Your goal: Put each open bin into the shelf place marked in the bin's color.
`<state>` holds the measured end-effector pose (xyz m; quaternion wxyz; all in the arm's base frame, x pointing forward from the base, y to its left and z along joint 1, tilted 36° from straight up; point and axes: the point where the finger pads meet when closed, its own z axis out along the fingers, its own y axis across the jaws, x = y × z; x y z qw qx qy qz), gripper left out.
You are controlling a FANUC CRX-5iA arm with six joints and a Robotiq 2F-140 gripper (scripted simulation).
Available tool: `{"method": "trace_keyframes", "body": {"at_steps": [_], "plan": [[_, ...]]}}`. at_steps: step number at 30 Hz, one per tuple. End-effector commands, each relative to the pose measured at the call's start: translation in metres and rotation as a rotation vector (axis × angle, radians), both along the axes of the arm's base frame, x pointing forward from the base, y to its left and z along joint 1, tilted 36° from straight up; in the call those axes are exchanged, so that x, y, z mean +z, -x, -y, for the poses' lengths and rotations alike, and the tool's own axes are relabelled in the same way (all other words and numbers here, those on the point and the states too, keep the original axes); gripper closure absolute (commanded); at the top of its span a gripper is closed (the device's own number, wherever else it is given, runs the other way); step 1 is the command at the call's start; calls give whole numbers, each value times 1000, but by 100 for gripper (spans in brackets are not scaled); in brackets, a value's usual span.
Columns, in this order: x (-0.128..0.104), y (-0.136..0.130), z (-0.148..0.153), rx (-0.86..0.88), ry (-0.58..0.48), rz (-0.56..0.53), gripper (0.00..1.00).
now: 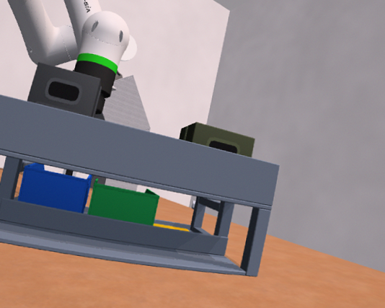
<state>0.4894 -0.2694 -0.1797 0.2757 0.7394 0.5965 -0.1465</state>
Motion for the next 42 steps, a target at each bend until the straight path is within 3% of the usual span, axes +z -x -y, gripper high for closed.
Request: {"method": "trace_keyframes", "body": {"at_steps": [1, 42], "plan": [[1, -2, 0, 0, 0, 0, 100], [6, -26, 4, 0, 0, 0, 100]]}}
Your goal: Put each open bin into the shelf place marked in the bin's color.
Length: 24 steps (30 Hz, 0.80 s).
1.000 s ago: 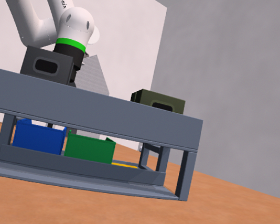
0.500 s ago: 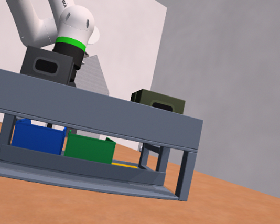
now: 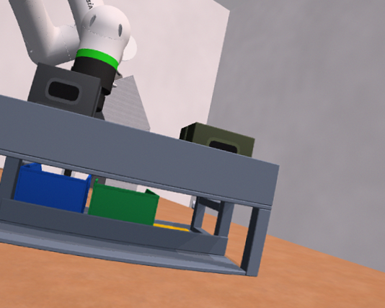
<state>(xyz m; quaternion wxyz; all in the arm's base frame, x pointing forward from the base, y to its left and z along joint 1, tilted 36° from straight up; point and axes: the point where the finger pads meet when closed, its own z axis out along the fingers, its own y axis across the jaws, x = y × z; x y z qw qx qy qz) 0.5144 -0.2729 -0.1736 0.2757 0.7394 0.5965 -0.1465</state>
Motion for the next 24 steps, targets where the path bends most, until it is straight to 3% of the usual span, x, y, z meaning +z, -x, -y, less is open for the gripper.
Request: {"method": "trace_keyframes", "body": {"at_steps": [1, 24], "plan": [[1, -2, 0, 0, 0, 0, 100], [3, -13, 2, 0, 0, 0, 100]]}}
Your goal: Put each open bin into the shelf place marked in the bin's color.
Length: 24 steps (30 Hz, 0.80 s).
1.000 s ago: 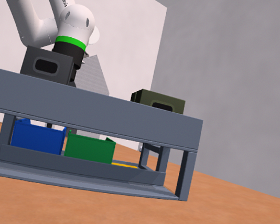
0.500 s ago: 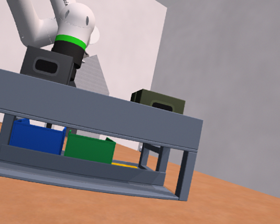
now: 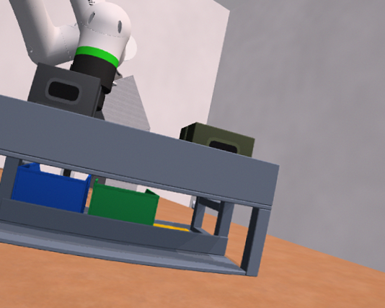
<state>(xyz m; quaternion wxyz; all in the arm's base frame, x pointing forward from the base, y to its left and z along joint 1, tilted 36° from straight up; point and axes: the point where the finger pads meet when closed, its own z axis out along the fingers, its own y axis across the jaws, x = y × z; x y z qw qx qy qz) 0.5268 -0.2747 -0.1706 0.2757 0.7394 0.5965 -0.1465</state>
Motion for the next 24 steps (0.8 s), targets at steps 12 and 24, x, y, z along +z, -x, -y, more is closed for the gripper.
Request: {"method": "trace_keyframes", "body": {"at_steps": [12, 24], "plan": [[1, -5, 0, 0, 0, 0, 100], [2, -7, 1, 0, 0, 0, 100]]}}
